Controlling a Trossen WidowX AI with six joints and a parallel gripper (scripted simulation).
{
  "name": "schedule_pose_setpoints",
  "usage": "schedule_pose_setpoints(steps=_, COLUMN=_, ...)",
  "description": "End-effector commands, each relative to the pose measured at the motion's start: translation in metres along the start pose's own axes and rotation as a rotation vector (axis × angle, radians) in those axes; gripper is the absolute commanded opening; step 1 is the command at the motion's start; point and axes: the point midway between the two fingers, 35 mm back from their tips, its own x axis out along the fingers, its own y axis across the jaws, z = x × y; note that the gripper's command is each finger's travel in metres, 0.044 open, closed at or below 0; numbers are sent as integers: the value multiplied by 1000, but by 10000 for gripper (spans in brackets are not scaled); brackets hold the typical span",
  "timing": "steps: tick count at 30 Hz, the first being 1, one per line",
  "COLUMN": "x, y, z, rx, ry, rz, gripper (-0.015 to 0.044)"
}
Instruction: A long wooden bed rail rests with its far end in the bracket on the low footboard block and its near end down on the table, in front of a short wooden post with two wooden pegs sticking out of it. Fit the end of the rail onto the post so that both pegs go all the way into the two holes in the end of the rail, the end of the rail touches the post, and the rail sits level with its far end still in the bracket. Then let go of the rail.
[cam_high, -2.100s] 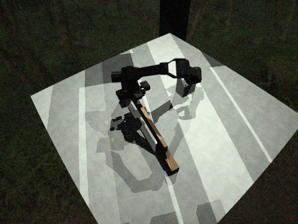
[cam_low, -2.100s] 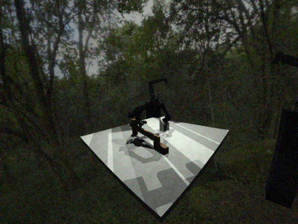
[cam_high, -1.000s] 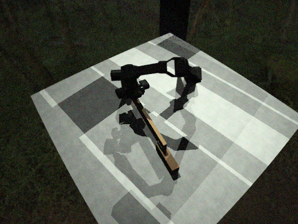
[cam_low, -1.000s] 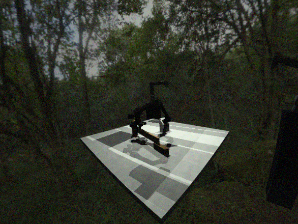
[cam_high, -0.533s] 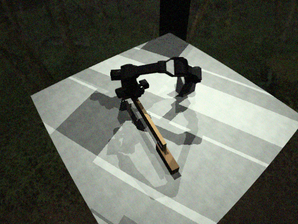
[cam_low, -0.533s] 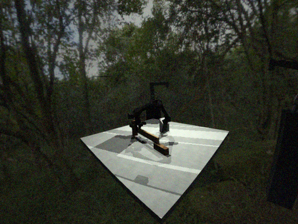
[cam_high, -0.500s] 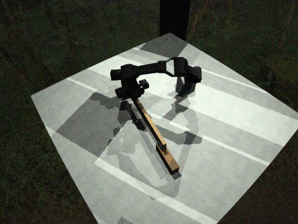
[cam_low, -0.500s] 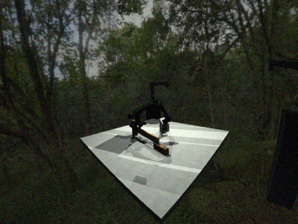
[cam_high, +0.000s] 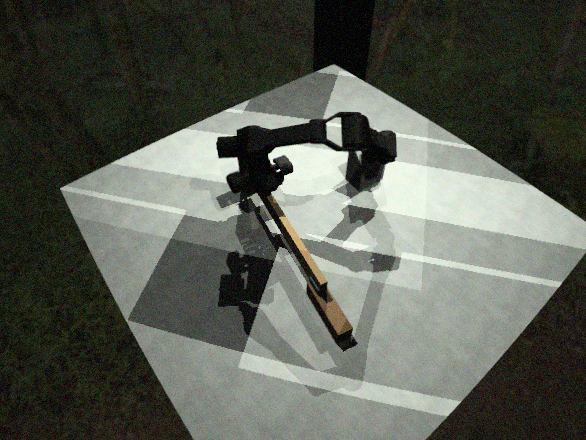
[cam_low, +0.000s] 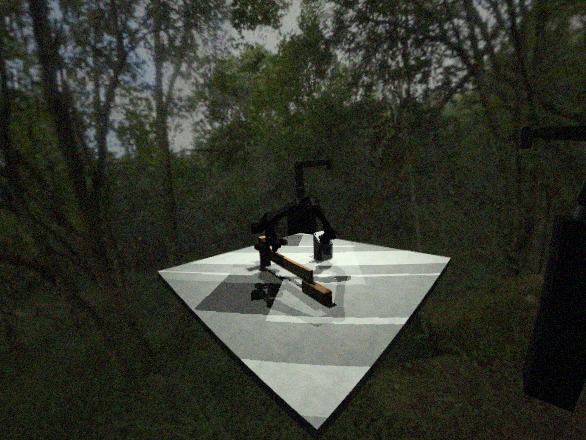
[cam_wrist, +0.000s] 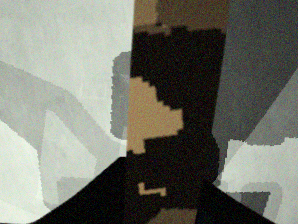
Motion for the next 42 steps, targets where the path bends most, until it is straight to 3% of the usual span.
schedule_pose_setpoints(steps=1, x=-5, y=-1, z=-4, rx=0, ry=8, rz=-13, gripper=0)
schedule_pose_setpoints(steps=42, x=-3, y=-1, z=3, rx=0, ry=8, rz=-13, gripper=0)
